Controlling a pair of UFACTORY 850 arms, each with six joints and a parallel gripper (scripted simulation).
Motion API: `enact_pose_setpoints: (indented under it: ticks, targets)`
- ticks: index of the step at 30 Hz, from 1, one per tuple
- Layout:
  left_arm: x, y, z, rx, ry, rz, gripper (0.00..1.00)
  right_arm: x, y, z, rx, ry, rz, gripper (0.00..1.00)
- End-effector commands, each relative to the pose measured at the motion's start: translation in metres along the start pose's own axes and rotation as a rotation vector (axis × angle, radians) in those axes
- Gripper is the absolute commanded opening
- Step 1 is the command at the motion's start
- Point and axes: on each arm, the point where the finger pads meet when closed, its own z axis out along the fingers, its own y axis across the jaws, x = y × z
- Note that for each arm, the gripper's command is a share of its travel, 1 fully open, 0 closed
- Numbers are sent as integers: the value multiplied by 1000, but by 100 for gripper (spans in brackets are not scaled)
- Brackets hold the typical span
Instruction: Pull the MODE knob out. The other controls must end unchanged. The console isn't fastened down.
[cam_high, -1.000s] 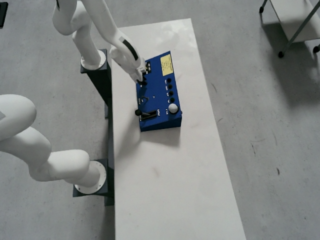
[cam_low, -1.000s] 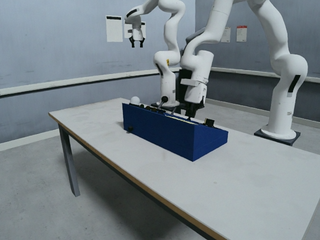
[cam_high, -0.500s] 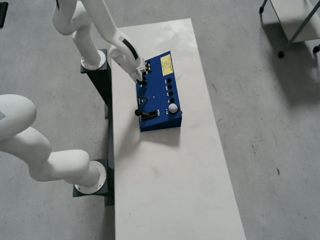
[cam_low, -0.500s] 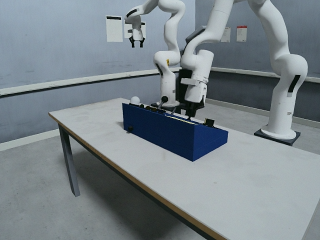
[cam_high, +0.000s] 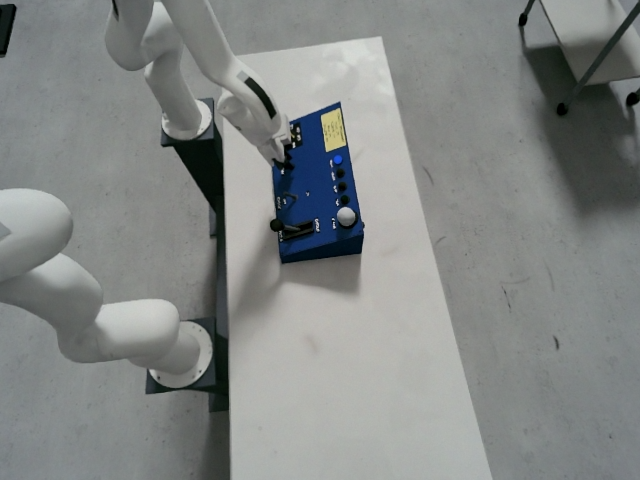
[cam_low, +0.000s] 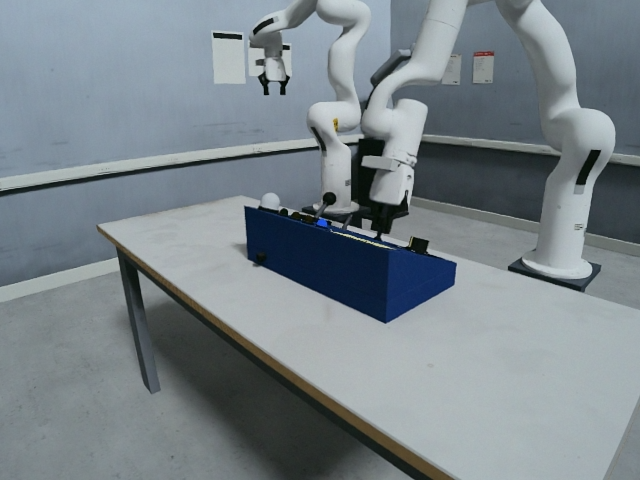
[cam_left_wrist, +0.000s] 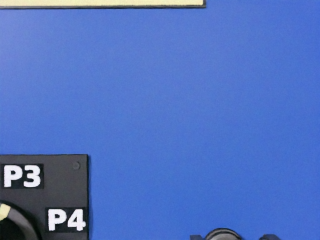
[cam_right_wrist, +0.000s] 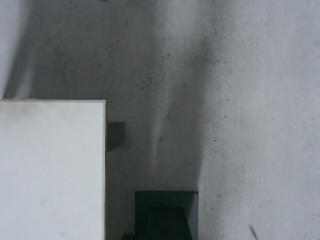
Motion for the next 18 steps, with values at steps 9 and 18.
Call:
enact_pose_setpoints:
  ticks: [9,18]
  targets:
    - [1,0,-1,-1,1,0,0,0,0,-1,0,2,0,100]
    - [1,0,-1,-1,1,0,77,0,0,-1,0,2,0,100]
